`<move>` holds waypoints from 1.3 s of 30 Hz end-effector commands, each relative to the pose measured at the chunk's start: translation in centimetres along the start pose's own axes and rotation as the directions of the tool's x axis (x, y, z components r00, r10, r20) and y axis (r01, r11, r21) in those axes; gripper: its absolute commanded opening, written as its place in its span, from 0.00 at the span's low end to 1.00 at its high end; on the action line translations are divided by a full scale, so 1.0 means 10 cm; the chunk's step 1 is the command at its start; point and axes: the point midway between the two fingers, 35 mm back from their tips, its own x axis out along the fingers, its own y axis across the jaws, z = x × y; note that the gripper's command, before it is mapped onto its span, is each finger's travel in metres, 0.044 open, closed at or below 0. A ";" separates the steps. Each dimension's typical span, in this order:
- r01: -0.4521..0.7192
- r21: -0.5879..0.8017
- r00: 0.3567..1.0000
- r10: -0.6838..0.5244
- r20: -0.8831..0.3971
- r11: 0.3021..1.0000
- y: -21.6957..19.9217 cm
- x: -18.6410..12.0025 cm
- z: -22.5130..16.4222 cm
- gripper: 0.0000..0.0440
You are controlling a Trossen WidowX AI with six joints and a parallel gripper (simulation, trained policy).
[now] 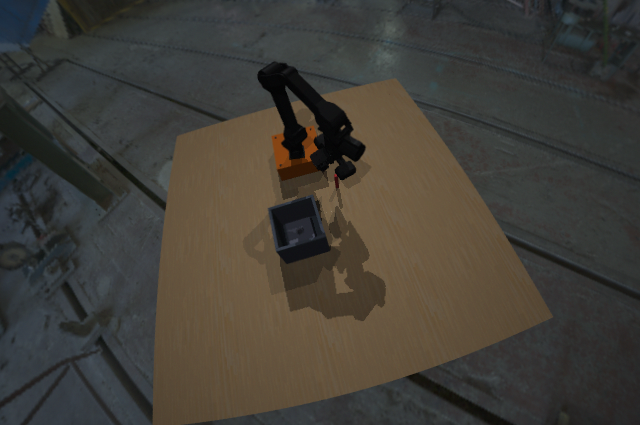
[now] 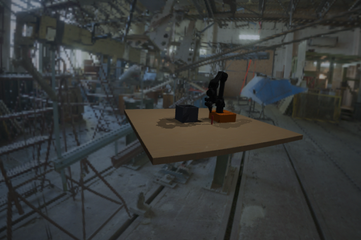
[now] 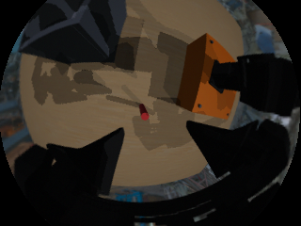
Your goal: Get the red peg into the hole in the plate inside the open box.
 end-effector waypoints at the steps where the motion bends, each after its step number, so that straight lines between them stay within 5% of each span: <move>1: 0.036 0.009 0.999 -0.036 0.021 0.999 -0.04 0.17 0.04 1.00; 19: 0.032 0.052 0.998 -0.035 0.050 0.998 0.02 0.74 0.11 0.89; 34: -0.004 0.017 1.000 0.003 0.015 1.000 0.22 0.97 0.00 0.04; 39: -0.030 0.017 1.000 0.031 -0.005 0.999 0.30 0.92 -0.04 0.00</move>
